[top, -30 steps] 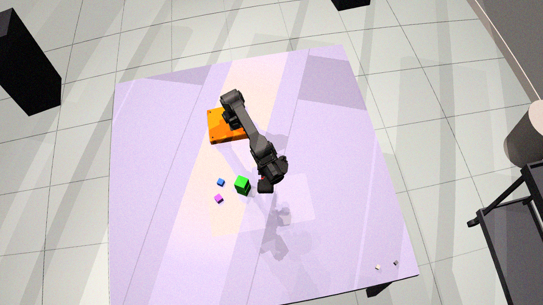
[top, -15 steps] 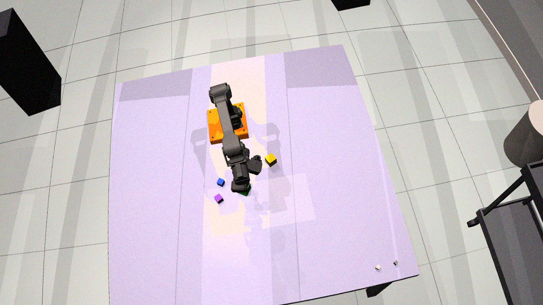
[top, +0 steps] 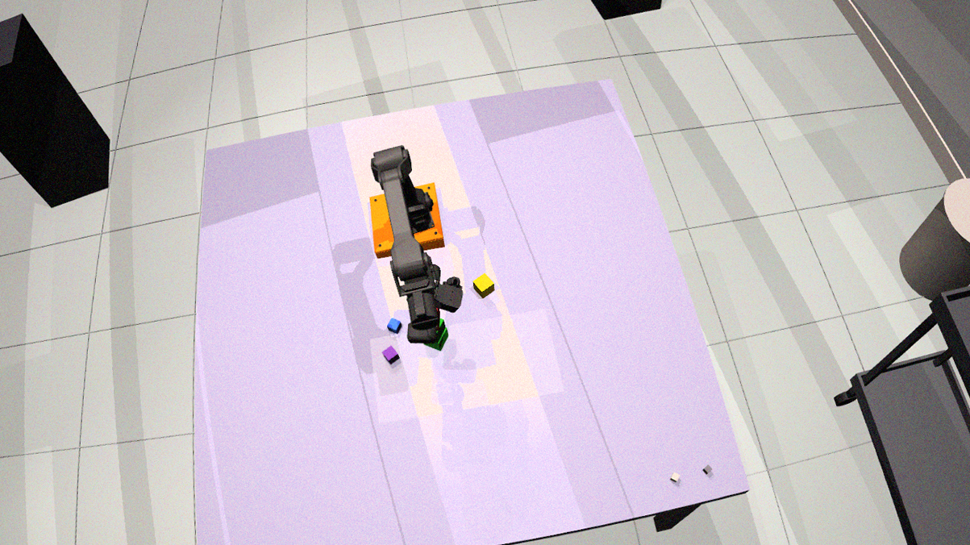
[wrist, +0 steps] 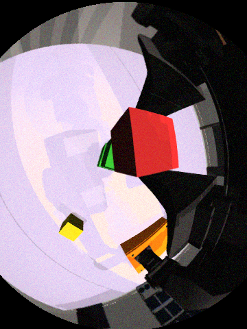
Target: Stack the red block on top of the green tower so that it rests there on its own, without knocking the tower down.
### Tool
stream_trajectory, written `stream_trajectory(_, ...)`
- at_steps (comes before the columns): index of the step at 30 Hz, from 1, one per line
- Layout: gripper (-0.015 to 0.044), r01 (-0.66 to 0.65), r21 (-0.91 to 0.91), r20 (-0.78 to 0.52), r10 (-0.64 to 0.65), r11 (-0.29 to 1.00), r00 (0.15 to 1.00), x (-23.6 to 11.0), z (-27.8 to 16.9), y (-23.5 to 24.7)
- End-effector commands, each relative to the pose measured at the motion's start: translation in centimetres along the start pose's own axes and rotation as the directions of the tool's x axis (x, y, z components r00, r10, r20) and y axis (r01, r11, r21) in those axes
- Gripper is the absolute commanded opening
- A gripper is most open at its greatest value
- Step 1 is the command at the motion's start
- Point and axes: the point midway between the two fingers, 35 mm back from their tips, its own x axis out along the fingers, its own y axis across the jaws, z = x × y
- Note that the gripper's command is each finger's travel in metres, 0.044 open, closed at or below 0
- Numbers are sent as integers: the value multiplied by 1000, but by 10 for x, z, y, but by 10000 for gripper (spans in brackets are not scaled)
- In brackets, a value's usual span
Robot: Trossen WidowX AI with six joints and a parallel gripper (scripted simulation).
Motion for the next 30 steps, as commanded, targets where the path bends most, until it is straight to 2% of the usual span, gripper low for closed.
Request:
stream_trajectory(1,0,-11,-4,-5,11,1000,1000,15,-1,2)
stream_trajectory(30,0,-11,-4,-6,11,1000,1000,22,-1,3)
